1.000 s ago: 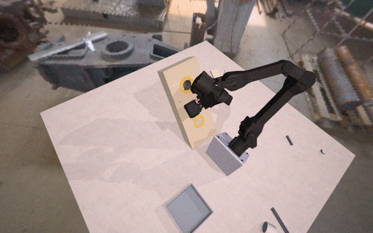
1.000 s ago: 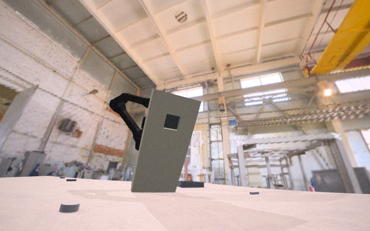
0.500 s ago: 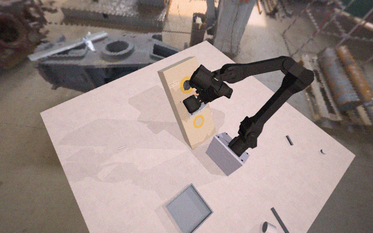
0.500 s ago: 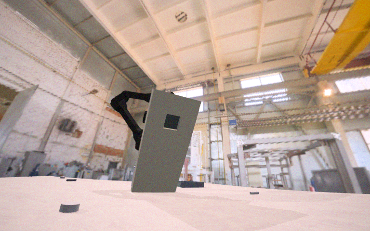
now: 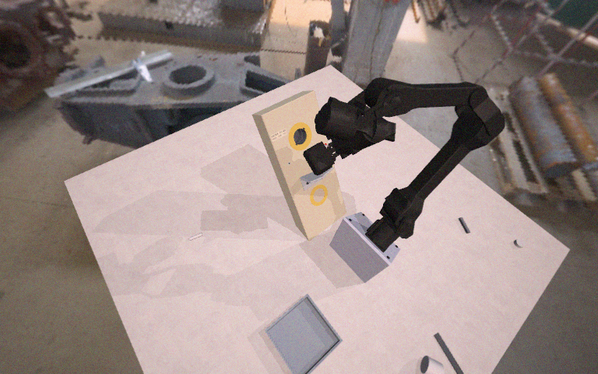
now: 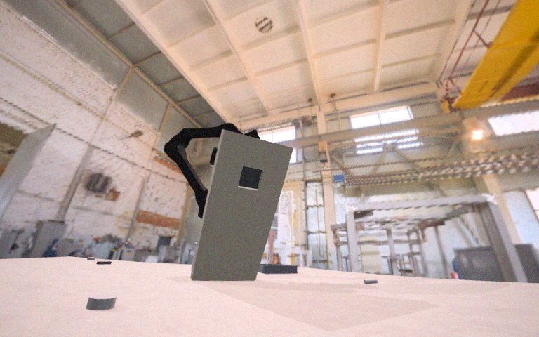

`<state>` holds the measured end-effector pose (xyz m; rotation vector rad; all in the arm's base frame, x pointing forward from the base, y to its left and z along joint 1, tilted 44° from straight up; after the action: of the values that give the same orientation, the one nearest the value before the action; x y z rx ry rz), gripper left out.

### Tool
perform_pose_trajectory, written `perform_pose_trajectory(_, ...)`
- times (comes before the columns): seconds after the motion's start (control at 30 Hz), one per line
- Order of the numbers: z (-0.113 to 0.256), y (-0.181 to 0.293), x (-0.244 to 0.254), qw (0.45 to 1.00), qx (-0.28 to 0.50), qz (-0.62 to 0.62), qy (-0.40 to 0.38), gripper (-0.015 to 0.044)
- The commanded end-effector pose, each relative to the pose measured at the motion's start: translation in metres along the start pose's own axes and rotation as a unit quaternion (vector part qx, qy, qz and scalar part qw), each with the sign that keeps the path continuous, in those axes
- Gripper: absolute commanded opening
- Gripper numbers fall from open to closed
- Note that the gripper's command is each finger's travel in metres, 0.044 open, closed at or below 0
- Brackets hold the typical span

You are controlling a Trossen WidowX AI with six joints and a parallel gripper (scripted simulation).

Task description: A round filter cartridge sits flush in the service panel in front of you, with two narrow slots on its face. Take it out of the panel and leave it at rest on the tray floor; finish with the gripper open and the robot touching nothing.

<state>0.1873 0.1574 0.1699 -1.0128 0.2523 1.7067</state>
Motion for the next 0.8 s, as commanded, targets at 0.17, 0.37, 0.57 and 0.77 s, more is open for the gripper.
perform_pose_trajectory(0.17,0.008,-0.006,0.023,1.0,-0.002,-0.004,0.0,0.0)
perform_pose_trajectory(0.37,0.004,-0.009,0.05,1.0,-0.002,-0.005,-0.001,0.0)
perform_pose_trajectory(0.57,-0.001,-0.01,0.078,1.0,-0.002,-0.006,-0.001,0.0)
perform_pose_trajectory(0.77,-0.003,-0.005,0.085,1.0,0.005,0.024,-0.013,0.0)
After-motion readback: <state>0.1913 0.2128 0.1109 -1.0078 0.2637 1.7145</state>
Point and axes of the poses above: the point midway between the two fingers, 35 mm back from their tips, its own z axis back along the fingers, its own x axis across the jaws, y = z × x, the point moved 8 cm from there along z, back along the fingers, and after that the axes turned 6 degrees about z, right-handed, at the moved point
